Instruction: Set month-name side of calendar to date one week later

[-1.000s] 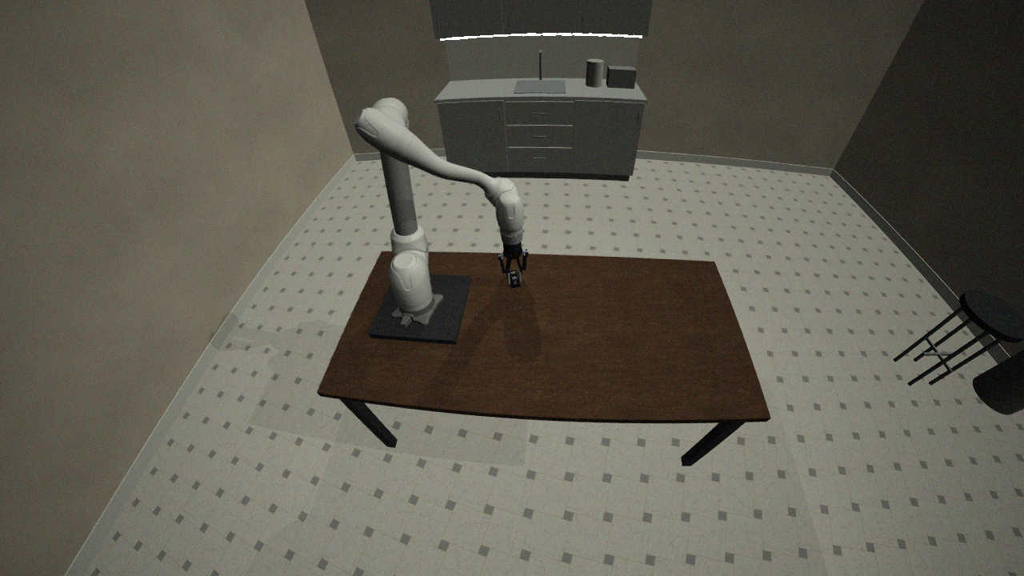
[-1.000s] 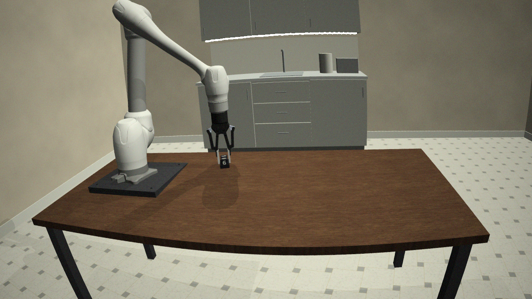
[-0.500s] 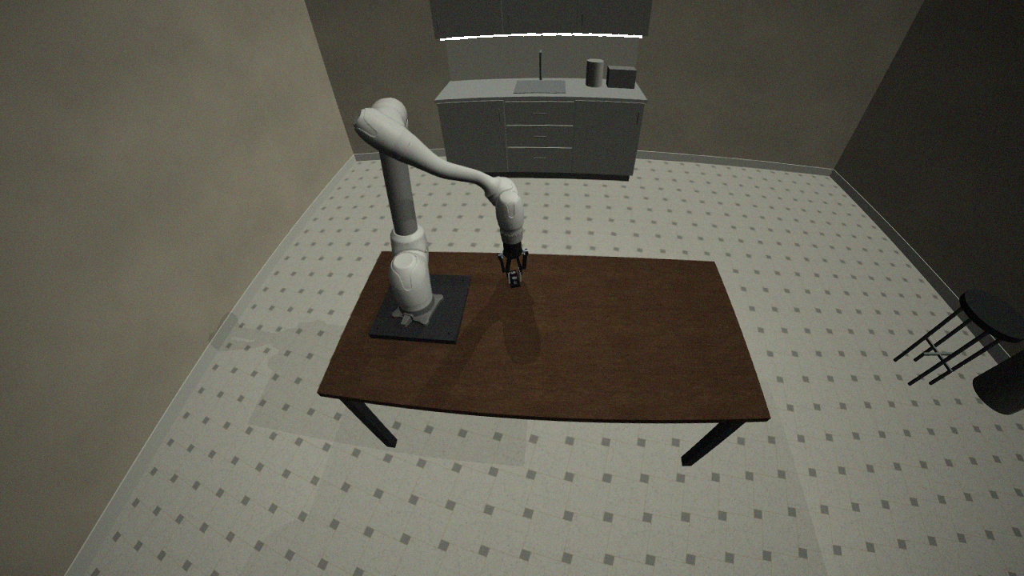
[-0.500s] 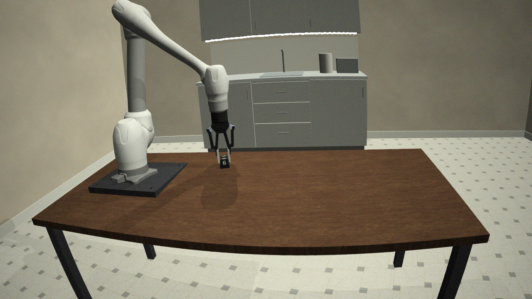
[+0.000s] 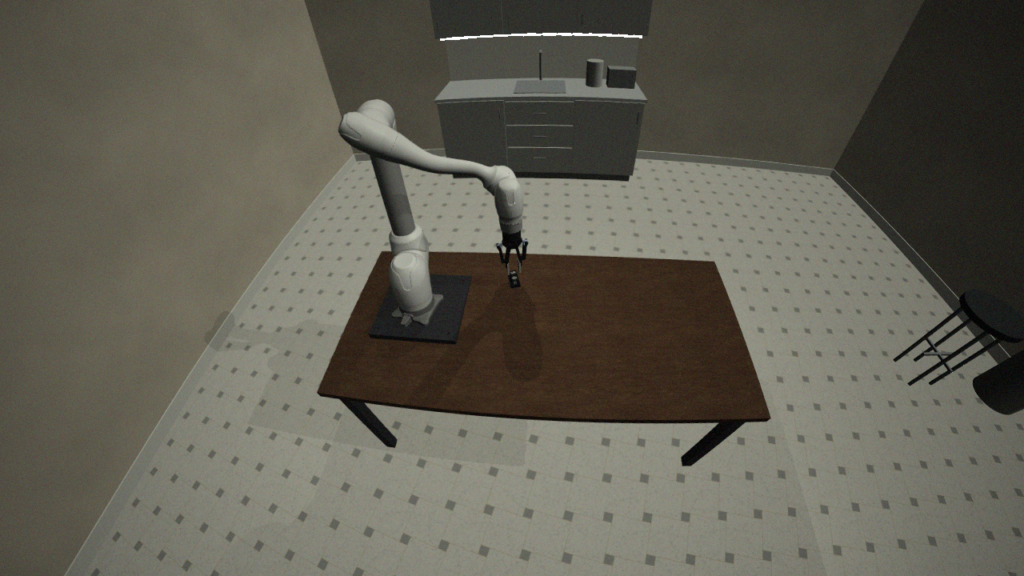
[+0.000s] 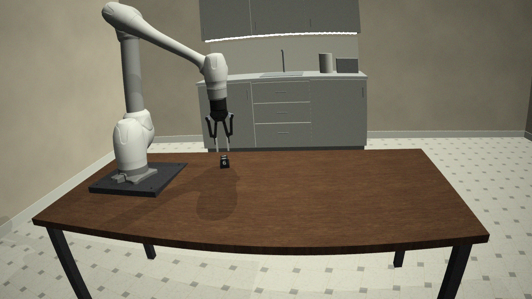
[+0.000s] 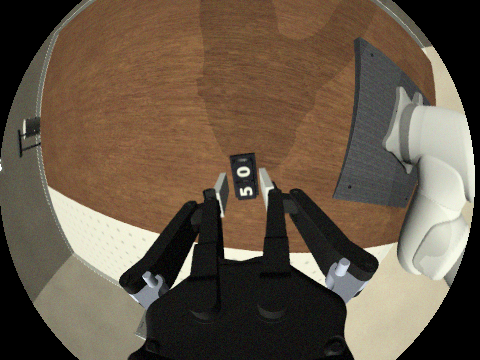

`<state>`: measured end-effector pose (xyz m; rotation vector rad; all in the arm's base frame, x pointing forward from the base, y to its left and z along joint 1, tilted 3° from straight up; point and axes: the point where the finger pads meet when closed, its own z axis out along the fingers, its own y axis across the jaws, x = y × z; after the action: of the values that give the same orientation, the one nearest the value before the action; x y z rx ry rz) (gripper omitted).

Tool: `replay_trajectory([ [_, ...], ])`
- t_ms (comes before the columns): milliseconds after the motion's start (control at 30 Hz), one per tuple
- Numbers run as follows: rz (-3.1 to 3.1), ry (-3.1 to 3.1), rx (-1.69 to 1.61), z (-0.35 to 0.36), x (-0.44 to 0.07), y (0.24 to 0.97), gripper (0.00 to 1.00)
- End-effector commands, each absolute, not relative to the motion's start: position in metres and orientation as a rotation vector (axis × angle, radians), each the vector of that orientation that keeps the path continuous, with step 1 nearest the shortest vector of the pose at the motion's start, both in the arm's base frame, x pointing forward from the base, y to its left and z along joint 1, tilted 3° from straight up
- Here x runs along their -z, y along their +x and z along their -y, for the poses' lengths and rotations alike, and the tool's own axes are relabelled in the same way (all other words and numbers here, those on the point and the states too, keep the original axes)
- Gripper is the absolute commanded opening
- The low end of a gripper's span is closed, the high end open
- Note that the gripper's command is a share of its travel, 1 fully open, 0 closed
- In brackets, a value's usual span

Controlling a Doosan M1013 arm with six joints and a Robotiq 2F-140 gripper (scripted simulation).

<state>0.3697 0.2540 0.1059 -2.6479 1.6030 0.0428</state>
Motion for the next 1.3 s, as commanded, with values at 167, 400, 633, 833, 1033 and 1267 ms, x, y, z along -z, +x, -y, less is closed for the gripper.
replay_trajectory([
  [167,-1.603,-2.648,-0.043,-0.253,-0.135,0.370,0.36],
  [400,-1.603,-2.648,-0.043,-0.252,-0.137,0.370,1.00],
  [633,-1.603,-2.648,-0.043,-0.252,-0.137,0.370,1.00],
  [833,-1.603,-2.648,-0.043,-0.252,-0.137,0.370,1.00],
  [1033,-1.603,-2.648,-0.043,-0.252,-0.137,0.370,1.00],
  [1267,-1.603,-2.648,-0.043,-0.252,-0.141,0.370,1.00],
])
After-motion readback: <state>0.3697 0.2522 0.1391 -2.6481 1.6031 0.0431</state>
